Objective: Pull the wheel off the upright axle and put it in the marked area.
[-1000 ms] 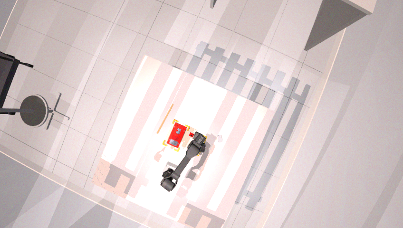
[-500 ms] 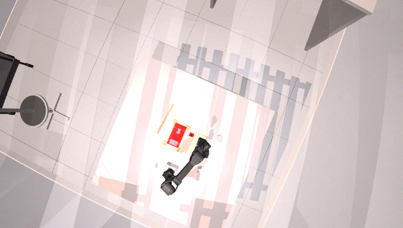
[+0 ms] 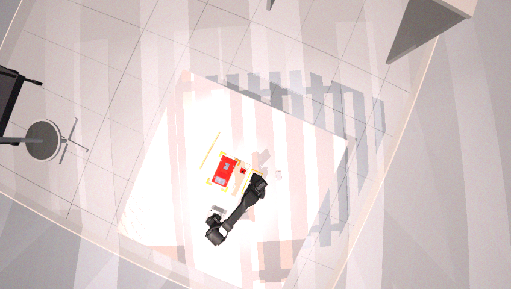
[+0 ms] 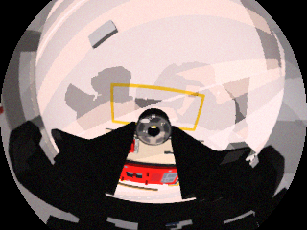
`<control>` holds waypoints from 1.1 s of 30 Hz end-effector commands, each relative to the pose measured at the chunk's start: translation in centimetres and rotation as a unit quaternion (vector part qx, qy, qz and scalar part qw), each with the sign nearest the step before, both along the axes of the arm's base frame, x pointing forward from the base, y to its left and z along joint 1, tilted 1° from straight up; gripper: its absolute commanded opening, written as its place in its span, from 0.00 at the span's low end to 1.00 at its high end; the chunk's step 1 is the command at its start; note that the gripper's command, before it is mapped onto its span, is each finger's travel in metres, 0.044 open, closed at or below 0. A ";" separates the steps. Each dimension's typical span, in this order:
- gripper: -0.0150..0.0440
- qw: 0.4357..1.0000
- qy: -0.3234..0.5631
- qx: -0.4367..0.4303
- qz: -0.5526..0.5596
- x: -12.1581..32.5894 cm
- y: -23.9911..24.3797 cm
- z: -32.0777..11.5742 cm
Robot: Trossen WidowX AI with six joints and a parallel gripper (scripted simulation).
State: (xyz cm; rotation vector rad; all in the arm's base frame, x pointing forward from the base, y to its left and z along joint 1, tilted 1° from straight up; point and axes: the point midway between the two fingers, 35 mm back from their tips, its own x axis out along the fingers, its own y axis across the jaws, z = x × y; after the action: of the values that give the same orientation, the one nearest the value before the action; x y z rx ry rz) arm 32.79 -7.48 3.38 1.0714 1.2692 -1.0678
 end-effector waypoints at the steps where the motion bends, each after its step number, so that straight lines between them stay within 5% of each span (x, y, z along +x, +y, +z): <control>1: 0.25 1.000 0.005 0.000 0.003 -0.1 -0.1 -2.9; 11: 0.25 1.000 0.005 0.000 0.003 -0.4 0.0 -6.9; 22: 0.74 1.000 0.011 0.002 0.000 -0.5 0.1 -6.3; 33: 0.76 1.000 0.005 0.000 0.003 -0.5 0.1 -0.4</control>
State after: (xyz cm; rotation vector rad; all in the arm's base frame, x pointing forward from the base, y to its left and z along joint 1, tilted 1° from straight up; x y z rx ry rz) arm 32.43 -7.39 1.94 1.0682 1.2771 -1.0702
